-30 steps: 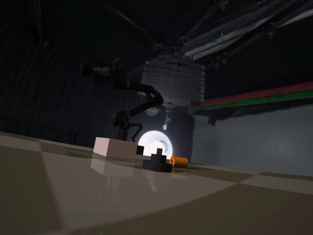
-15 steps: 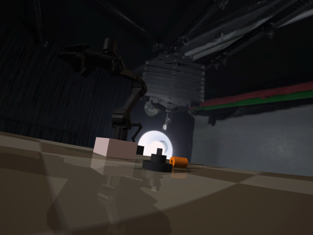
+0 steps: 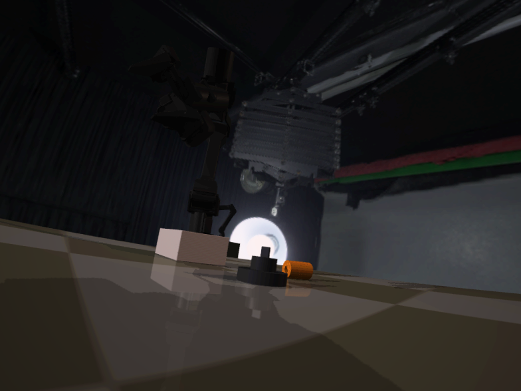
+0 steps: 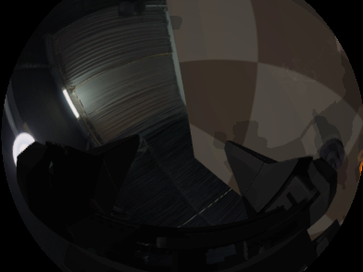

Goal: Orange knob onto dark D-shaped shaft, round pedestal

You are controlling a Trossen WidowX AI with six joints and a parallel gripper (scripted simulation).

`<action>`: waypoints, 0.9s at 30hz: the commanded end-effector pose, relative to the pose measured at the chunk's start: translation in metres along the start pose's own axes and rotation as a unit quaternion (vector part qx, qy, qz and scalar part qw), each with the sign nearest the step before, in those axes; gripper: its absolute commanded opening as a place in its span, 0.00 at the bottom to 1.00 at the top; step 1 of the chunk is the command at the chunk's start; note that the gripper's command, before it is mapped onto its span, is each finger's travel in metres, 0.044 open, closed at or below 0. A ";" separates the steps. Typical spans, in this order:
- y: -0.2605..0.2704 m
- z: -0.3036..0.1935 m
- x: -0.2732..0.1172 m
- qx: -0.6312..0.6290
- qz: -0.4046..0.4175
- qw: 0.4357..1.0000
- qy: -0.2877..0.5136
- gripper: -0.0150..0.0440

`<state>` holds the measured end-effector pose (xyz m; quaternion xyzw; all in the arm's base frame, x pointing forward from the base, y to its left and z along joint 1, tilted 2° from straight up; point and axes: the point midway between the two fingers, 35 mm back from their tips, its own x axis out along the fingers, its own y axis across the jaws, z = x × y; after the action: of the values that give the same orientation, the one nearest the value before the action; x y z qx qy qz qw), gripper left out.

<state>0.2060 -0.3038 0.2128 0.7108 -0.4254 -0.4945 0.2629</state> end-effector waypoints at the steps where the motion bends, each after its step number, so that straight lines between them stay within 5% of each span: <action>1: -0.065 -0.039 -0.012 -0.079 -0.100 0.991 0.036 1.00; 14: -0.243 -0.077 -0.108 -0.328 -0.326 0.882 0.088 1.00; 27: -0.364 -0.015 -0.237 -0.558 -0.437 0.703 0.052 1.00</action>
<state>0.3294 0.0413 0.0543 0.6160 0.2457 -0.6462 0.3776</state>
